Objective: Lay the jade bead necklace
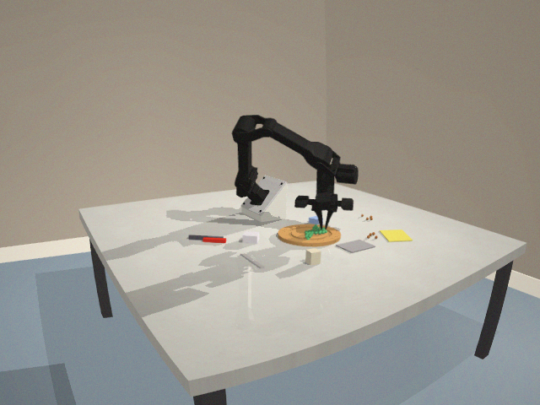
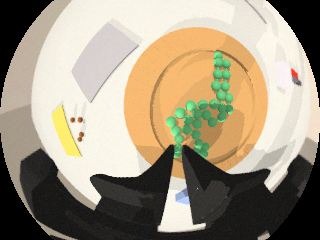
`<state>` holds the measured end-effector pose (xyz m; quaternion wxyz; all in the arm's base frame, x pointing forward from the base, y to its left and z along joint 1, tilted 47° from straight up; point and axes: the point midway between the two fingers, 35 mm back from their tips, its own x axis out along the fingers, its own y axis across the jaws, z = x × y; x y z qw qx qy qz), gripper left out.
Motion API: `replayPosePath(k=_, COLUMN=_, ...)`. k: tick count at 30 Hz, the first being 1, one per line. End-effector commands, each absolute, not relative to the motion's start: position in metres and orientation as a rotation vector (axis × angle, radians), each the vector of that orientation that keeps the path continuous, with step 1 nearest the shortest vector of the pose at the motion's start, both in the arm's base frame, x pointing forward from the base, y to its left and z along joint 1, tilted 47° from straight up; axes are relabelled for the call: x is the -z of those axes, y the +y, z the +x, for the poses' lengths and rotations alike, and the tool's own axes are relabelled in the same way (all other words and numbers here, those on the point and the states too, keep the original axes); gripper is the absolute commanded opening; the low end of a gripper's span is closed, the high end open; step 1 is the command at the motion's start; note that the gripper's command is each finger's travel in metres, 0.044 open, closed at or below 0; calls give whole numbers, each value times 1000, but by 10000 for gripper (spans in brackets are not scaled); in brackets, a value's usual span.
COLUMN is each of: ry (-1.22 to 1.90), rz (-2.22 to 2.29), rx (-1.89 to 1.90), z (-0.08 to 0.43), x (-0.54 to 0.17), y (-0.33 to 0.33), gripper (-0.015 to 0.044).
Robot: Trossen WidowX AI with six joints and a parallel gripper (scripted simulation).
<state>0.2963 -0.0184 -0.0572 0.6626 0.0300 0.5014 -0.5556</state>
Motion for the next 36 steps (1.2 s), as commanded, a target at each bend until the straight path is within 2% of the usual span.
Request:
replayPosePath(k=1, ry=1133, rz=68, rx=1256, z=296, x=57, y=-18, gripper=0)
replayPosePath(k=36, ry=1136, rz=57, rx=1256, z=290, x=62, y=-8, gripper=0)
